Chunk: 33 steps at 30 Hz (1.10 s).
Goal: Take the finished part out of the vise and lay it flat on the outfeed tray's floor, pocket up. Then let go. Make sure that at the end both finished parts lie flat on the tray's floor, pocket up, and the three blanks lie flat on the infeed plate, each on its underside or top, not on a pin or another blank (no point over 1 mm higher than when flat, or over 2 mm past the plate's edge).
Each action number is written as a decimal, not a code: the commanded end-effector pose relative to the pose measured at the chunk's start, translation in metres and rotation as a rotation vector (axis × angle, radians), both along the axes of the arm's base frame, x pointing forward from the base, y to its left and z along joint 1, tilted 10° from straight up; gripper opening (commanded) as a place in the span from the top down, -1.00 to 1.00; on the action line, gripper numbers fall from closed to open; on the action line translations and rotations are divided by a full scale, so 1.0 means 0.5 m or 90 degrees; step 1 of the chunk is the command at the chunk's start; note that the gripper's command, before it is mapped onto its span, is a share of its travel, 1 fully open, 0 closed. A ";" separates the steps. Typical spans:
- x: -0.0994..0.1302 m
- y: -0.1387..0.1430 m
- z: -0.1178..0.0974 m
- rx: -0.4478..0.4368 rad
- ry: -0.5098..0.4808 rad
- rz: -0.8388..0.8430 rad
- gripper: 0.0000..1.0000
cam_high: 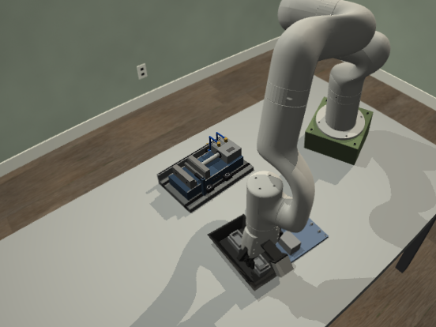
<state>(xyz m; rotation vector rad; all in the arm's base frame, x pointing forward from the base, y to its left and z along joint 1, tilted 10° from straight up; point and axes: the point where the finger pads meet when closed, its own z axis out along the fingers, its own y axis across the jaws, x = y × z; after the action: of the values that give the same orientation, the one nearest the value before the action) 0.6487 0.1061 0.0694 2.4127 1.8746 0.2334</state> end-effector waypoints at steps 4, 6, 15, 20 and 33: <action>-0.010 -0.002 0.070 0.000 -0.001 0.000 -0.37; -0.014 -0.003 0.093 0.000 -0.001 0.000 -0.37; -0.028 -0.005 0.174 0.000 -0.001 0.000 -0.37; -0.036 -0.007 0.221 0.000 -0.001 0.000 -0.37; -0.042 -0.008 0.259 0.000 -0.001 0.000 -0.37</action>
<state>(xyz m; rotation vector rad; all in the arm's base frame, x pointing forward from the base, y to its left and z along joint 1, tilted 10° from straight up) 0.6275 0.1020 0.1940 2.4127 1.8746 0.2335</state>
